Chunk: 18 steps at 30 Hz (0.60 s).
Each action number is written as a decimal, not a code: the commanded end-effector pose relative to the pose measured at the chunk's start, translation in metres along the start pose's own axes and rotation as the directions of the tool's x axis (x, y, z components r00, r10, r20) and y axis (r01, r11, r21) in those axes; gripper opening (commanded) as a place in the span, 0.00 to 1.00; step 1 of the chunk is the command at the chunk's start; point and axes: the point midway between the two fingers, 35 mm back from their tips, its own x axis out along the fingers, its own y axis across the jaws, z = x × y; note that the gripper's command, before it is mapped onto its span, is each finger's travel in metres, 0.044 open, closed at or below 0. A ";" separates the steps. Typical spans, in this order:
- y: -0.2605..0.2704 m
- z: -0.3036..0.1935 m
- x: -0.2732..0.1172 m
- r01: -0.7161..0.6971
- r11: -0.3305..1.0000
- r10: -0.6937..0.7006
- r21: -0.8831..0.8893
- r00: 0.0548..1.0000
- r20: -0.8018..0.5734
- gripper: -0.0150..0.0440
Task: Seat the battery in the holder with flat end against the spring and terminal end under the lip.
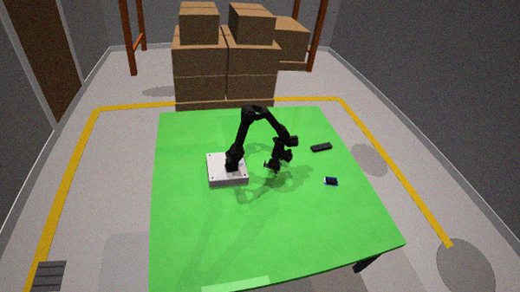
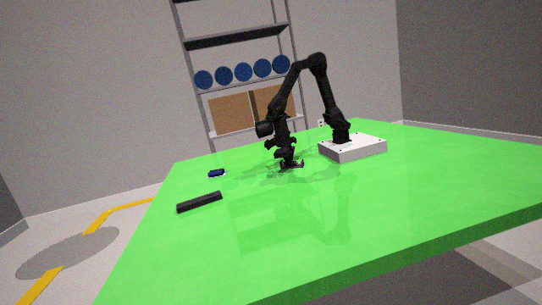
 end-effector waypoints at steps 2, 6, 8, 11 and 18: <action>0.000 0.001 0.000 -0.001 1.000 0.001 -0.003 1.000 -0.001 0.38; 0.000 0.001 0.000 0.000 1.000 0.000 -0.003 1.000 -0.003 0.38; 0.000 0.001 0.000 0.000 1.000 0.000 -0.003 1.000 -0.003 0.38; 0.000 0.001 0.000 0.000 1.000 0.000 -0.003 1.000 -0.003 0.47; 0.000 0.001 -0.004 0.000 1.000 0.000 -0.002 1.000 -0.003 0.55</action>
